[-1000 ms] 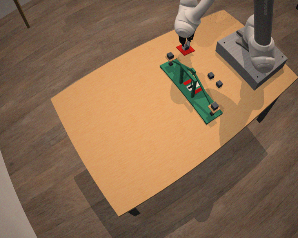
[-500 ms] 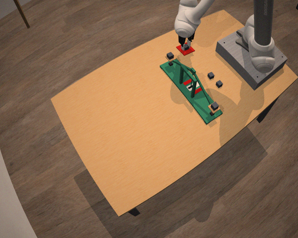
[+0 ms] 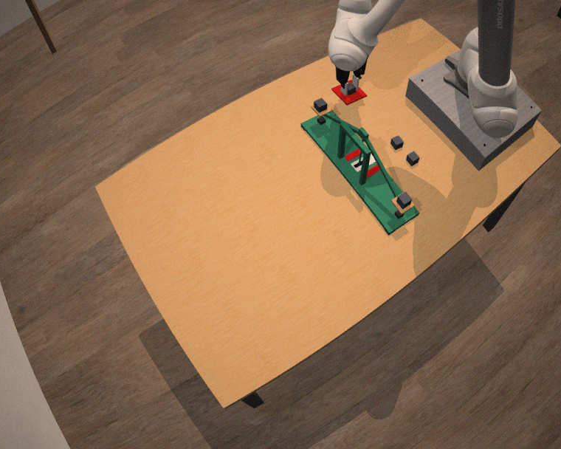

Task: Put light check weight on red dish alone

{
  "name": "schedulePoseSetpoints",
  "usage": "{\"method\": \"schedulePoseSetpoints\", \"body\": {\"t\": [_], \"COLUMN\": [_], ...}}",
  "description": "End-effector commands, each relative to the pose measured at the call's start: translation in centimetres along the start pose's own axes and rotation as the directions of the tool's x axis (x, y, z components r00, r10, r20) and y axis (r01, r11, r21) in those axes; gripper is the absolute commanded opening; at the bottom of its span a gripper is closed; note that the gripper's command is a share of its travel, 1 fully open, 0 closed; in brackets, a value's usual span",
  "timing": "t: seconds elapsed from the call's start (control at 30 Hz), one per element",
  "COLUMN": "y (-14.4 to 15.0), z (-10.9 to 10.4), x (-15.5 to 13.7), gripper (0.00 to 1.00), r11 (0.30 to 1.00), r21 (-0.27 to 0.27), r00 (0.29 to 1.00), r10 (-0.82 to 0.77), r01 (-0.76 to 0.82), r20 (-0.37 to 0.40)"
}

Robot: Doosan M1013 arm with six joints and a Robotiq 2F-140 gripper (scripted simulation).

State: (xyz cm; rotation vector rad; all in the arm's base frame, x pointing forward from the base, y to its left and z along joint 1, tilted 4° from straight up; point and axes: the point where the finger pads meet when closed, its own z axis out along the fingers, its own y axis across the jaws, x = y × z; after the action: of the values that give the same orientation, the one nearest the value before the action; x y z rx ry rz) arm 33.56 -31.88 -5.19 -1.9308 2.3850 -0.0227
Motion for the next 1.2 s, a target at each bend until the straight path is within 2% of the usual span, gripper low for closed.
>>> {"method": "schedulePoseSetpoints", "body": {"t": [0.0,0.17,0.23,0.6,0.9,0.93,1.17], "y": [0.0,0.0,0.0,0.0,0.0,0.0,0.0], "z": [-0.4,-2.3,-2.3,-7.8,-8.7,-8.7,-8.7], "x": [-0.2,-0.2,-0.2,-0.2,-0.2,-0.2,-0.2], "gripper": [0.35,0.35,0.35,0.35,0.35,1.00,1.00], "r11": [1.000,1.000,1.000,1.000,1.000,1.000,1.000], "r21": [0.002,0.002,0.002,0.002,0.002,0.002,0.002], "r00": [1.000,1.000,1.000,1.000,1.000,1.000,1.000], "r10": [-0.001,-0.001,-0.001,-0.001,-0.001,-0.001,-0.001], "r01": [0.001,0.001,0.001,0.001,0.001,0.001,0.001], "r20": [0.001,0.001,0.001,0.001,0.001,0.001,0.001]}}
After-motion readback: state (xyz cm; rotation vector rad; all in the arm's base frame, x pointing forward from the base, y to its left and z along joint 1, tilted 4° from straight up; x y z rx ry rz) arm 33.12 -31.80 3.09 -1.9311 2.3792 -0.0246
